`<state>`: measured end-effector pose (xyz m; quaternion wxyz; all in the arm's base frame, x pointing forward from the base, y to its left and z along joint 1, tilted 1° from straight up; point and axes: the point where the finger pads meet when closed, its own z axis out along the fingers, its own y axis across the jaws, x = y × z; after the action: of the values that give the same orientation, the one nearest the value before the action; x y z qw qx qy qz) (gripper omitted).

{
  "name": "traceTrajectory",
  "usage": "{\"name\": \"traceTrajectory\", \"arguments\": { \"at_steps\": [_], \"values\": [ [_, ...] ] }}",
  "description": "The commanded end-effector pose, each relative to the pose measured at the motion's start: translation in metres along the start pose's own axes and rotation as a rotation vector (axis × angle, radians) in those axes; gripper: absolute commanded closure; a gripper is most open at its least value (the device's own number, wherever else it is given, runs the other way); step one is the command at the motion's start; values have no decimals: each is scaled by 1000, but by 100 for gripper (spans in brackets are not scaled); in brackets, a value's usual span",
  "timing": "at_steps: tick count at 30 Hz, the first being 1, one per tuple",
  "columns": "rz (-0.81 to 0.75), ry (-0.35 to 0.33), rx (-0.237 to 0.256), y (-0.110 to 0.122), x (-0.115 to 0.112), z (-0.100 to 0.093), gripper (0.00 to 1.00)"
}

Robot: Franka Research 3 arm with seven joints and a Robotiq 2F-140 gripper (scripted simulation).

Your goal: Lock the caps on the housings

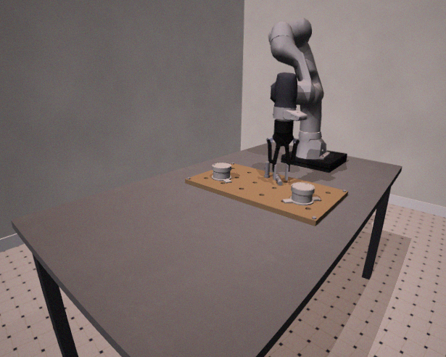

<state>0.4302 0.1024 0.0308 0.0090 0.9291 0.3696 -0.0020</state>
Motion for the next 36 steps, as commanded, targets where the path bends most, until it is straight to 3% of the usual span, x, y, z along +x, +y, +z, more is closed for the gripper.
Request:
{"name": "traceTrajectory", "arguments": {
  "at_steps": [1, 36],
  "values": [
    [-18, 1, -3, 1, 3, 4, 64],
    [-18, 1, -3, 1, 3, 20, 64]
  ]
}}
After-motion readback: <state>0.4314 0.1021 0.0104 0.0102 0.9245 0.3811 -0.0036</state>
